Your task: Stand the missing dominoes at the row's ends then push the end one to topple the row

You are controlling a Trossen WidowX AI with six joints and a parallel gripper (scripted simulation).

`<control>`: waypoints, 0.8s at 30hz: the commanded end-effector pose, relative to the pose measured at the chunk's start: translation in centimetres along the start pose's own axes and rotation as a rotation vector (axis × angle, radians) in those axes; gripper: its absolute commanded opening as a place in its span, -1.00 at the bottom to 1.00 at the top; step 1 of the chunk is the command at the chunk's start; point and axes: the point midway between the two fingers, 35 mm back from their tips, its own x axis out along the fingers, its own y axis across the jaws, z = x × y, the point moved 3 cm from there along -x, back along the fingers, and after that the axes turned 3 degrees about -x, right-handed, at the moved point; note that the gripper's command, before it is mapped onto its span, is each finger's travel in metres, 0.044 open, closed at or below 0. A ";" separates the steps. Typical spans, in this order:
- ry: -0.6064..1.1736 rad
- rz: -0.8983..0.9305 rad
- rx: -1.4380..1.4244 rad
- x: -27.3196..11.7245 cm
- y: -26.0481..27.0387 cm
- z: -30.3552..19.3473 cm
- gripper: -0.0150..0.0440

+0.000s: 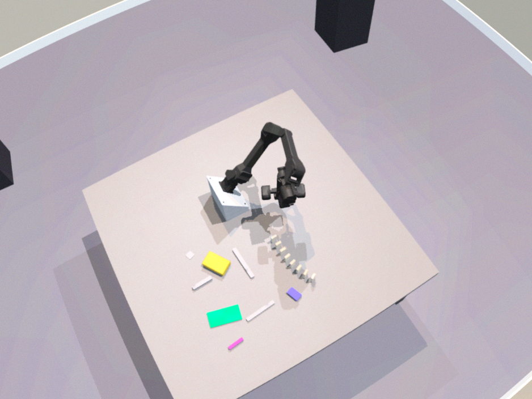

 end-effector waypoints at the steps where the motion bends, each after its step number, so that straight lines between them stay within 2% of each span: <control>1: -0.009 0.014 -0.352 -0.4 4.9 -3.3 -0.41; 4: -0.006 0.026 -0.490 -0.6 6.6 -4.9 -0.41; 11: -0.007 0.022 -0.493 -0.5 6.6 -4.9 -0.41; 24: -0.141 -0.211 -0.709 3.2 5.5 -3.1 -0.41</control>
